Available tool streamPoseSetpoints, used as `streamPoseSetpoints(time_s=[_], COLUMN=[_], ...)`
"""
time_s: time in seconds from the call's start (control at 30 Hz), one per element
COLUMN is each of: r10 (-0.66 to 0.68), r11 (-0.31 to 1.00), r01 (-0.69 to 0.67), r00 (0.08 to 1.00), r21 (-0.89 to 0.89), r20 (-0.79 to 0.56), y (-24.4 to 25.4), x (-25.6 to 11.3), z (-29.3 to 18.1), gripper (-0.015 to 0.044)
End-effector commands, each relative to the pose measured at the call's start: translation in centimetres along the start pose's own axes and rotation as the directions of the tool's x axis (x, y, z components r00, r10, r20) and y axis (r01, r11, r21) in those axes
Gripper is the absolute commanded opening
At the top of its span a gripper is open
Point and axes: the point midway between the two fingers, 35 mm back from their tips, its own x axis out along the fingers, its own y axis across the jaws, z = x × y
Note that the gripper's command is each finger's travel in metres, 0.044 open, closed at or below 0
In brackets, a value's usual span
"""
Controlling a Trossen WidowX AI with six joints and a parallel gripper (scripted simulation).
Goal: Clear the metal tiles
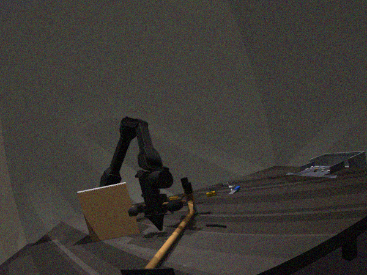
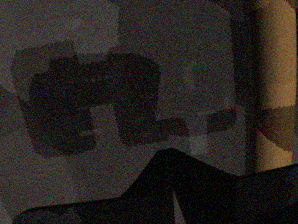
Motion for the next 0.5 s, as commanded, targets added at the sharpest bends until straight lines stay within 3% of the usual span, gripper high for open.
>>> streamPoseSetpoints(time_s=[0.0, 0.47], r10=[0.001, 0.001], r11=[1.0, 1.0], r01=[-0.001, -0.001], r00=[1.0, 1.0], r21=[0.006, 0.005], r20=[0.007, 0.007], y=[0.28, -0.39], x=[0.87, 1.51], z=[0.19, 0.12], gripper=[0.0, 0.0])
